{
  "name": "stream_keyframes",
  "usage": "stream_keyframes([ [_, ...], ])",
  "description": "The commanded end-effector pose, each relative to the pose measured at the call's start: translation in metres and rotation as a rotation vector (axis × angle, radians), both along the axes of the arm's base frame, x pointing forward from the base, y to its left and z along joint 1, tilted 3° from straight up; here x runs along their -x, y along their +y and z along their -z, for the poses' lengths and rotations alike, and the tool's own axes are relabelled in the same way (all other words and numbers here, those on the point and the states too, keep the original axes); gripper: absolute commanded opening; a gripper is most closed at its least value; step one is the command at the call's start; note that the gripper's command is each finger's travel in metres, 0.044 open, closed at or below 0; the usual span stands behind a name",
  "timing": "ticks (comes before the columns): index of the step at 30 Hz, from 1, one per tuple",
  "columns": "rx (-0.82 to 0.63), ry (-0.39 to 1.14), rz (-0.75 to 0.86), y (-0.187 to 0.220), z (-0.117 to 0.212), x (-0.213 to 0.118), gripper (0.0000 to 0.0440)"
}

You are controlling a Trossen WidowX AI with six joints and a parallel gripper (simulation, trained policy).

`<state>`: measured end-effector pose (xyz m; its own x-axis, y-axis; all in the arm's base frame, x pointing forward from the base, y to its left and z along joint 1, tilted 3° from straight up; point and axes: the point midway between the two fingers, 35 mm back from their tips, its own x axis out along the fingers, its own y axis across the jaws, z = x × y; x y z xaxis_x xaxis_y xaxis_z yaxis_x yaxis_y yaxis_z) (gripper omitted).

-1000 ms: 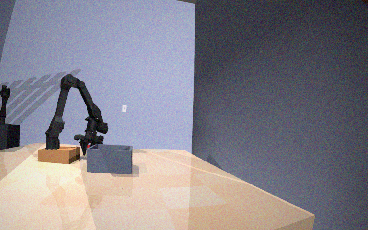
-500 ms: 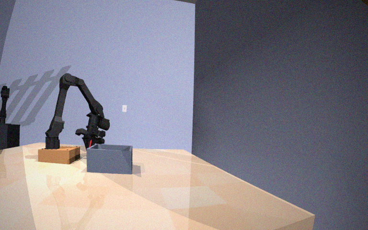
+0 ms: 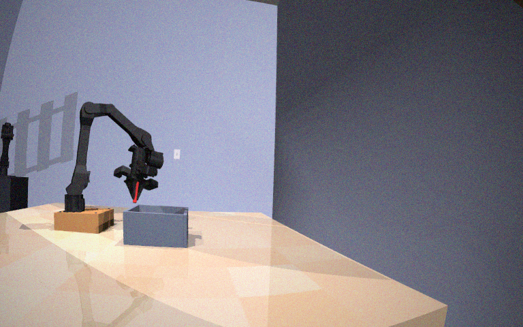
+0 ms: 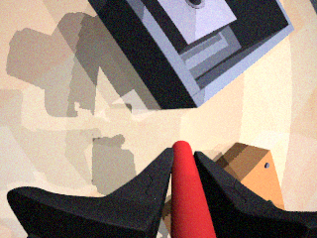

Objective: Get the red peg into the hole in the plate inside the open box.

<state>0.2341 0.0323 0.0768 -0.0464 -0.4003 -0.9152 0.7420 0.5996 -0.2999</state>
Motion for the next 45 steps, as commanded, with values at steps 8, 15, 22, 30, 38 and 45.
stream_keyframes([
  [8,0.018,-0.077,0.094,-0.037,-0.019,-0.027,0.0000],
  [15,0.018,-0.109,0.145,-0.067,-0.021,-0.044,0.0000],
  [22,0.002,-0.126,0.169,-0.098,-0.016,-0.059,0.0000],
  [30,-0.037,-0.131,0.153,-0.127,-0.004,-0.075,0.0000],
  [38,-0.090,-0.123,0.097,-0.144,0.018,-0.086,0.0000],
  [45,-0.147,-0.080,0.051,-0.148,0.040,-0.085,0.0126],
])
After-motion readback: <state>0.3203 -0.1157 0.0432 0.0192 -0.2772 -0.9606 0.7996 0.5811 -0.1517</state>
